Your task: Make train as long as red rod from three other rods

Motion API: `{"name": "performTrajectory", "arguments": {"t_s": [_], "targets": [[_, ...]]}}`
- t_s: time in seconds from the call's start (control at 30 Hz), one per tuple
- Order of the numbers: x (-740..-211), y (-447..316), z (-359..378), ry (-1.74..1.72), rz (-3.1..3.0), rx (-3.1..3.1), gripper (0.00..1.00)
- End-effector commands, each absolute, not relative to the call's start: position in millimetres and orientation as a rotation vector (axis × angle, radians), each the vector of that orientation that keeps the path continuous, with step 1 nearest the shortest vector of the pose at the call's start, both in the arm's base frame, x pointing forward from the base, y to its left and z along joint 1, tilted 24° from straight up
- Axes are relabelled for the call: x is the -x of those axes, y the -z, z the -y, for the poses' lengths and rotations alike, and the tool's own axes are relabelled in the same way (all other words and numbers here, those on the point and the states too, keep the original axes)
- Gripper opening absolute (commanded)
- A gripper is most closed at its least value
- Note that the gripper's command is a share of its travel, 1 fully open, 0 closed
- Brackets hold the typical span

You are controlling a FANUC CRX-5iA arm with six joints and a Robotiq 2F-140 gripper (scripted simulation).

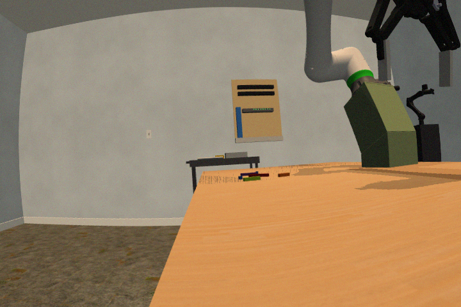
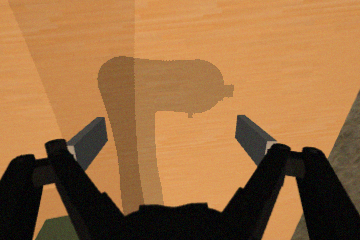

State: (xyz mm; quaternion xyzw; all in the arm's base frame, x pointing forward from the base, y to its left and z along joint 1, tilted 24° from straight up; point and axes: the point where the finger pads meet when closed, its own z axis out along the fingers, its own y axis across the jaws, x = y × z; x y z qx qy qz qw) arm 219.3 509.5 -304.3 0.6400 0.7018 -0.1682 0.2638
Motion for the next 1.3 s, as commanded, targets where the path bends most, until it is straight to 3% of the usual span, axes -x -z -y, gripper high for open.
{"name": "performTrajectory", "arguments": {"t_s": [0.0, 1.27], "targets": [[-246, 296, -501, 0.371, -1.750, -1.880, 1.00], [-409, 239, -384, -0.081, -0.416, -2.578, 1.00]]}}
